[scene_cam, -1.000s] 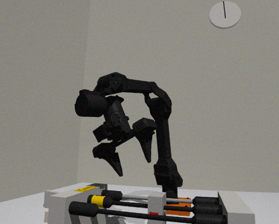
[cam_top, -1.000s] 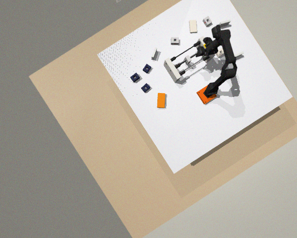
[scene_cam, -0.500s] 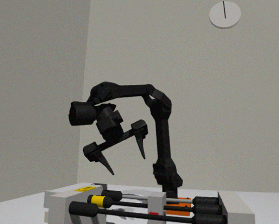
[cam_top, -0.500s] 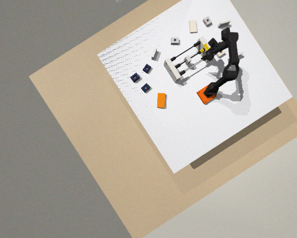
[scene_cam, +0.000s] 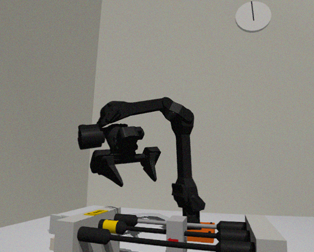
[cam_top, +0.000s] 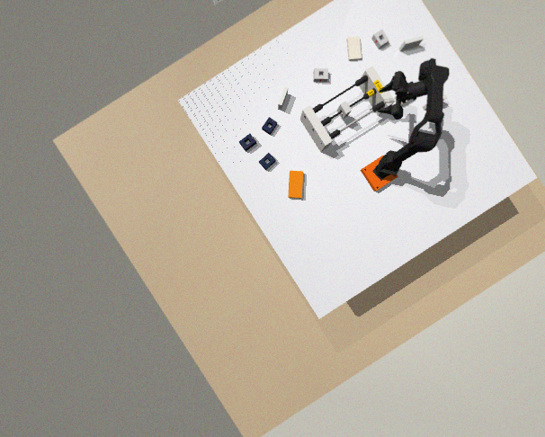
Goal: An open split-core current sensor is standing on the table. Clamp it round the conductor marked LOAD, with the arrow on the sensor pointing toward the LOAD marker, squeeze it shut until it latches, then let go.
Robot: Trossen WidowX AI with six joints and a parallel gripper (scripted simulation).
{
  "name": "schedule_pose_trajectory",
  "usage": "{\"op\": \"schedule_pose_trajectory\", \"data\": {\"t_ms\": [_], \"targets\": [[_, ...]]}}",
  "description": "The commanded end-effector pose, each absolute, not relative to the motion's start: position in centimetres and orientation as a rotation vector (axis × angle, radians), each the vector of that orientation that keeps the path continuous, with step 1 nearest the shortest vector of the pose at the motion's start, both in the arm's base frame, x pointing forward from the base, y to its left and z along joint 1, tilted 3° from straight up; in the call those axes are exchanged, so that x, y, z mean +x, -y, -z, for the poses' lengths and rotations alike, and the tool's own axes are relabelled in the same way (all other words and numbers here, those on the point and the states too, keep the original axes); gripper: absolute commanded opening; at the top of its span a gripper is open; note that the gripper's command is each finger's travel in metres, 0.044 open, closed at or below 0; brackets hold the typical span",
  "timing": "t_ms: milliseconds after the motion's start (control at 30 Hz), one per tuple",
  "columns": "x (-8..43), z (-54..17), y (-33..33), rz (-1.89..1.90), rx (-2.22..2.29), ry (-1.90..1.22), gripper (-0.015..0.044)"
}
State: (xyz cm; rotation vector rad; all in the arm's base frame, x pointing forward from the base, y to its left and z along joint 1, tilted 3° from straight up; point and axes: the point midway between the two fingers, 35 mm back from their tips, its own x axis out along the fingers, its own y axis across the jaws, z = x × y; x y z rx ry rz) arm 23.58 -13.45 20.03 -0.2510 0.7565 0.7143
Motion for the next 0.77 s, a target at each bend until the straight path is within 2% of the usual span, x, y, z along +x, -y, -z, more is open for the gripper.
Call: {"op": "schedule_pose_trajectory", "data": {"t_ms": [0,67,567,700,733], "targets": [[23.0,-20.1,13.9,-0.753,-0.436,-0.604,0.044],[23.4,-20.1,13.7,-0.732,-0.319,-0.702,0.044],[23.4,-20.1,13.6,-0.73,-0.308,-0.711,0.044],[24.3,-19.8,12.7,-0.666,-0.093,-0.886,0.044],[23.7,-20.0,13.3,-0.707,-0.225,-0.77,0.044]]}}
